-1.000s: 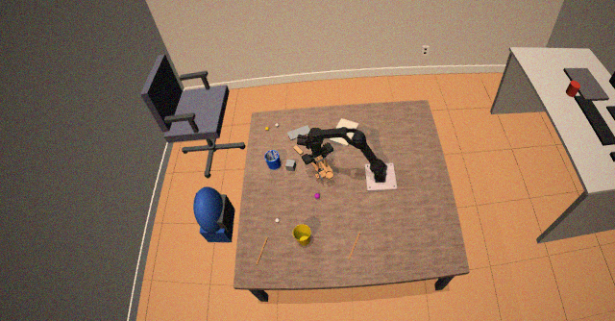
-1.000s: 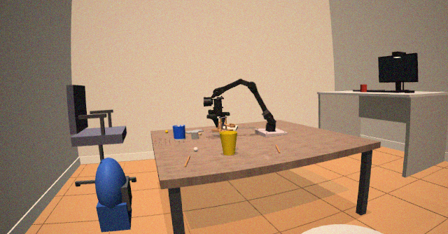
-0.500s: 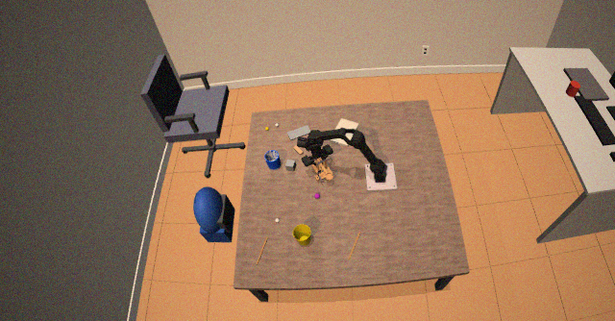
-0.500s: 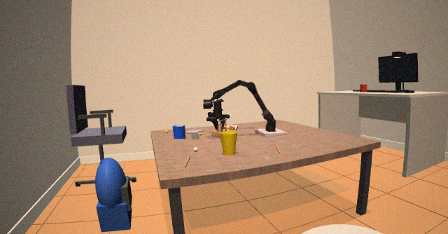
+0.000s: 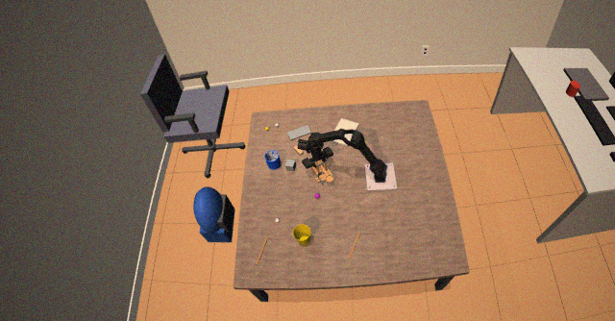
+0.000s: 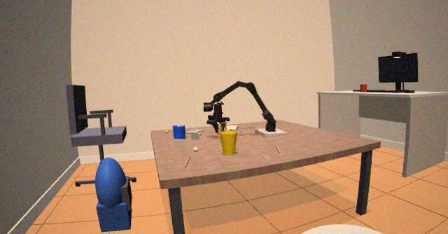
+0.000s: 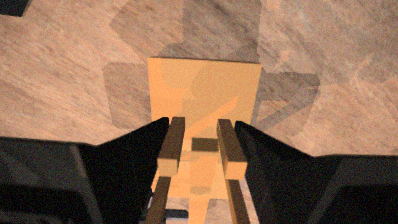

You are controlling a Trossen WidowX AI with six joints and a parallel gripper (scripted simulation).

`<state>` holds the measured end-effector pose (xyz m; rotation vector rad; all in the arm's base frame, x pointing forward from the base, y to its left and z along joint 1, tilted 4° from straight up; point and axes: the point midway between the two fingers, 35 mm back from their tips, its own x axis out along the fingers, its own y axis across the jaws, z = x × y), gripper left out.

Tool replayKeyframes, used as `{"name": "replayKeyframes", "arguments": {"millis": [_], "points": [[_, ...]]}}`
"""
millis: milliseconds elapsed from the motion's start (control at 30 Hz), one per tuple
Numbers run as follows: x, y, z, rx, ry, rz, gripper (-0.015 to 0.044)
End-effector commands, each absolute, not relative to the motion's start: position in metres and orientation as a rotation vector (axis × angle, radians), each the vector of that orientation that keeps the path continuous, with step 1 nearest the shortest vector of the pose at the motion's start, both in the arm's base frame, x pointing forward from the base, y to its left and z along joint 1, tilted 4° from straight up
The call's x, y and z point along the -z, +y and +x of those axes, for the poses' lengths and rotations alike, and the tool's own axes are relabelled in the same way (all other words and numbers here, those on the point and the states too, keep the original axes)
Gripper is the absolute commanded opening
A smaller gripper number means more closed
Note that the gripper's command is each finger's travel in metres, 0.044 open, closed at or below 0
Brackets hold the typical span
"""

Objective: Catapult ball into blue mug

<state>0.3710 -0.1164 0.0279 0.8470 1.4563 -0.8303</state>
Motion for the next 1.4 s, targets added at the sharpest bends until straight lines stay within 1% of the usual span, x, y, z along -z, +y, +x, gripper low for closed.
{"name": "replayKeyframes", "arguments": {"millis": [0,133,567,633,700,833,900,967,1200,1367], "points": [[-0.028,-0.117,0.371,0.83,1.455,0.847,0.0],[-0.028,-0.117,0.371,0.83,1.455,0.847,0.0],[-0.028,-0.117,0.371,0.83,1.455,0.847,0.0341],[-0.038,-0.117,0.373,0.83,1.455,0.847,0.0394],[-0.063,-0.119,0.376,0.83,1.455,0.847,0.044],[-0.119,-0.12,0.375,0.831,1.456,0.847,0.044],[-0.128,-0.119,0.374,0.831,1.456,0.847,0.044],[-0.117,-0.12,0.376,0.832,1.449,0.85,0.044],[-0.122,-0.119,0.373,0.828,1.445,0.848,0.044],[-0.079,-0.118,0.372,0.828,1.445,0.848,0.044]]}}
